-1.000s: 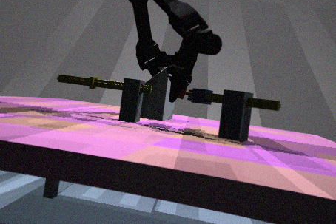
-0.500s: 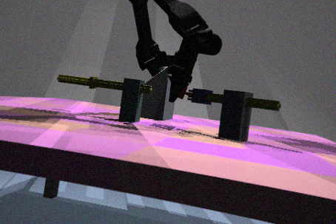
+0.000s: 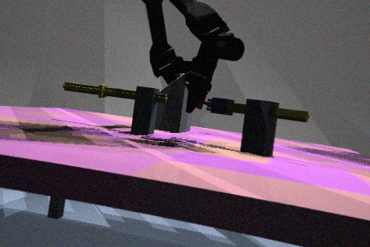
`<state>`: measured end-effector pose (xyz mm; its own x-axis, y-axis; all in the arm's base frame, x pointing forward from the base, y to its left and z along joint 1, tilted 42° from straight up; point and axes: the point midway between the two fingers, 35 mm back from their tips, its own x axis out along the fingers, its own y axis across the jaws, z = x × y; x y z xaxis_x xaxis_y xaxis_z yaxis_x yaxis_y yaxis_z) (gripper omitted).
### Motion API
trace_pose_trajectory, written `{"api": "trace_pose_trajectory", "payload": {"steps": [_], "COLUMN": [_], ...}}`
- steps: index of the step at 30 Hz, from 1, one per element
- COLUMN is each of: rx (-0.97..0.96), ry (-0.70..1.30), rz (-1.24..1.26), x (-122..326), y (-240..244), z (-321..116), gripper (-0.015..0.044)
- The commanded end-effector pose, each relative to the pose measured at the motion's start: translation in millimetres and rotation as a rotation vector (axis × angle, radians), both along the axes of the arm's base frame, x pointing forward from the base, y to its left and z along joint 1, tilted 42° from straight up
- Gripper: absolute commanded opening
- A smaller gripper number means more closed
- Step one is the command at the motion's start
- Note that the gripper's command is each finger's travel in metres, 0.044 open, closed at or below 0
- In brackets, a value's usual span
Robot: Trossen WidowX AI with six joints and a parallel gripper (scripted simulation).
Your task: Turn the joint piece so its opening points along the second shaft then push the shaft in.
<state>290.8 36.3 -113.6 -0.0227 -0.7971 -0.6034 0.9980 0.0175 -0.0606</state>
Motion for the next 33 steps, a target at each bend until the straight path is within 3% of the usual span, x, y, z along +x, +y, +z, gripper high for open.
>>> {"api": "trace_pose_trajectory", "payload": {"steps": [1,15,17,22,28,33], "rx": [-0.004,-0.004,0.0,0.0,0.0,0.004], "ry": [0.001,0.001,0.0,0.0,0.0,-0.001], "rz": [0.004,0.004,0.0,0.0,0.0,-0.002], "x": [-0.1,-0.1,0.0,0.0,0.0,-0.1], "y": [-0.7,-0.7,0.0,0.0,0.0,-0.2], "z": [0.1,0.1,0.0,0.0,0.0,-0.1], "gripper": [0.0182,0.0182,0.0147,0.0147,0.0,0.0]}}
